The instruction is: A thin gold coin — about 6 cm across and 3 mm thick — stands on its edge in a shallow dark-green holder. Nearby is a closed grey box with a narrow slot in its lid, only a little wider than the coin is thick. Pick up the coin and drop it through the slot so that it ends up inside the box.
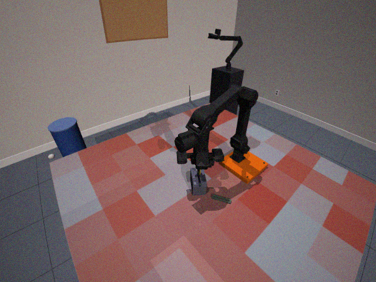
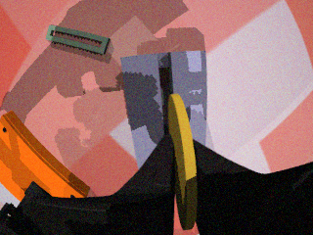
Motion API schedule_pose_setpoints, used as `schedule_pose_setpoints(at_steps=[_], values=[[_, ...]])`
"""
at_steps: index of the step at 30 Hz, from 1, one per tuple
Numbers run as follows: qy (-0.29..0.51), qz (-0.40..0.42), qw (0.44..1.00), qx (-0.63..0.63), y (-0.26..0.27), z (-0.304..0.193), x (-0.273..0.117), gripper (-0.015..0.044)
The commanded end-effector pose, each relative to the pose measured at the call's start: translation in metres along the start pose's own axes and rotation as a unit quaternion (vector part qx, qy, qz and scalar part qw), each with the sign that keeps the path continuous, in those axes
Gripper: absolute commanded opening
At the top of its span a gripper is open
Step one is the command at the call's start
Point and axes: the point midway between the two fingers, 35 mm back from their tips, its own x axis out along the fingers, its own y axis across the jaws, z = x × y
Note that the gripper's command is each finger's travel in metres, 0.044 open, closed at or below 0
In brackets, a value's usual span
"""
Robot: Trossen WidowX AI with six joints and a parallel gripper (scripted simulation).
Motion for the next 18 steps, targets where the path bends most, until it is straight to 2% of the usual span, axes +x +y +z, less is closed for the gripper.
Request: schedule_pose_setpoints(at_steps=[1, 18], values=[[0.0, 0.0, 1.0, 0.001, 0.0001, 0.0002, 0.0003, 0.0], [0.0, 0.0, 1.0, -0.001, 0.0003, -0.0008, 0.0084, 0.0]])
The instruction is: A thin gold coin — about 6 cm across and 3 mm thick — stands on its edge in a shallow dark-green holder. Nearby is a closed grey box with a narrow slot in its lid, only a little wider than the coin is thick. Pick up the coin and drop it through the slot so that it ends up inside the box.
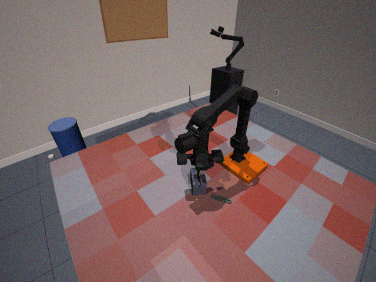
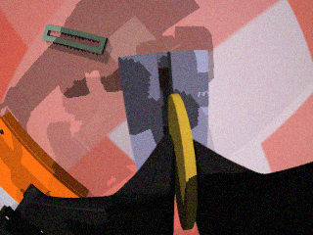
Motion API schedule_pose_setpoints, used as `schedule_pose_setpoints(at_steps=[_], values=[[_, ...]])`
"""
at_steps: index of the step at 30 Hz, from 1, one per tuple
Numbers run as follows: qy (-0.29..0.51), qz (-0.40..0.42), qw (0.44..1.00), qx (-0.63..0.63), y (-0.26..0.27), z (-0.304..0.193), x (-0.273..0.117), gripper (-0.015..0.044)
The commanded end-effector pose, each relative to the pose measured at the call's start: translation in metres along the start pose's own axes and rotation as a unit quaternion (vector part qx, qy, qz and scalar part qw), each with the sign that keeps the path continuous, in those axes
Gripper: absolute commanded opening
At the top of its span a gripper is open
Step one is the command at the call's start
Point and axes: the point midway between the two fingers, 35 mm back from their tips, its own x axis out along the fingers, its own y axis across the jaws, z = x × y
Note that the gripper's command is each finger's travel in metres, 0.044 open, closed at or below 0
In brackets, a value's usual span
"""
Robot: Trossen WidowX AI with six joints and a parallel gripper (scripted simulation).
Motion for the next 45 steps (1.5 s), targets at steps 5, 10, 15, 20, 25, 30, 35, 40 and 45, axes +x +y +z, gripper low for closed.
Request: schedule_pose_setpoints(at_steps=[5, 10, 15, 20, 25, 30, 35, 40, 45], values=[[0.001, 0.001, 1.0, -0.003, 0.001, 0.0, 0.005, 0.0], [0.001, 0.001, 1.0, -0.004, 0.0, 0.0, 0.007, 0.0], [0.001, 0.001, 1.0, -0.004, 0.0, 0.0, 0.009, 0.0], [0.001, 0.001, 1.0, -0.003, 0.0, 0.0, 0.011, 0.0], [0.001, 0.001, 1.0, -0.003, 0.001, 0.0, 0.013, 0.0], [0.0, 0.0, 1.0, -0.001, 0.0, 0.0, 0.011, 0.0079], [0.0, 0.0, 1.0, -0.001, 0.0, 0.0, 0.011, 0.0161], [0.0, 0.0, 1.0, -0.001, 0.0, 0.0, 0.011, 0.0161], [0.0, 0.0, 1.0, -0.001, 0.0, 0.0, 0.005, 0.0239]])
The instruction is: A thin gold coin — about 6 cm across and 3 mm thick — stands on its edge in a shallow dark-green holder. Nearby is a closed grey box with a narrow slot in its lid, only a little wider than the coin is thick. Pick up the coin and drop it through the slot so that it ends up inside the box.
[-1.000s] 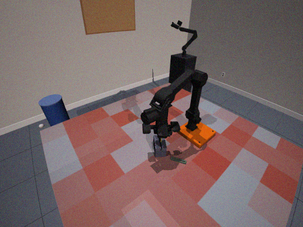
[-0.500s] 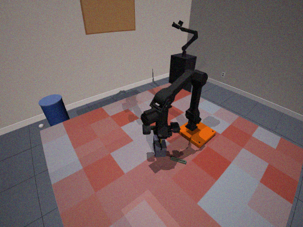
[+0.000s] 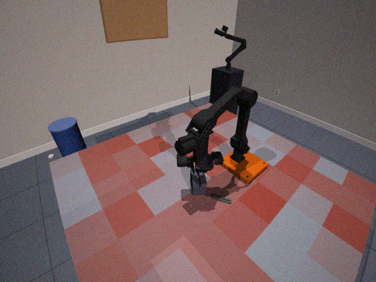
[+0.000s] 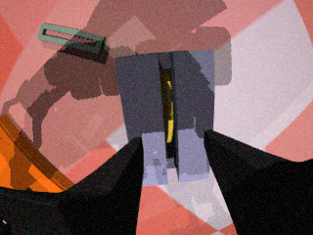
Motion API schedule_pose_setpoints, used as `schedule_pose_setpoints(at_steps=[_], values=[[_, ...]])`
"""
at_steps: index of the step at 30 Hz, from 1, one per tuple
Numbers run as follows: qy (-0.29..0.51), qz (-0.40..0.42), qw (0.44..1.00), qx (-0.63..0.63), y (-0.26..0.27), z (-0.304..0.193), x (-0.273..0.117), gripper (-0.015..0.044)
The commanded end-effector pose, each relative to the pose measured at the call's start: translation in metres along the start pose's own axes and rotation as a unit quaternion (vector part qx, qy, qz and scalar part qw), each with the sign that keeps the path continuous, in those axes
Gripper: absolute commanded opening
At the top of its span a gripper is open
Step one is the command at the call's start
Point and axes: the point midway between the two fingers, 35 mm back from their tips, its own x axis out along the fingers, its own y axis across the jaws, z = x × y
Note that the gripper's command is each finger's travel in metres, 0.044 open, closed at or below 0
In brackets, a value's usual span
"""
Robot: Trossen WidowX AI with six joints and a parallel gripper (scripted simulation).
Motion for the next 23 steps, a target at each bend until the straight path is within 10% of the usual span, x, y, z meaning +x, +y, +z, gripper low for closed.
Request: schedule_pose_setpoints(at_steps=[1, 8, 23], values=[[0.0, 0.0, 1.0, 0.0, 0.0, 0.0, -0.01, 0.0266], [0.0, 0.0, 1.0, 0.0, 0.0, 0.0, -0.033, 0.044], [0.001, 0.001, 1.0, 0.0, 0.003, -0.002, -0.061, 0.044]])
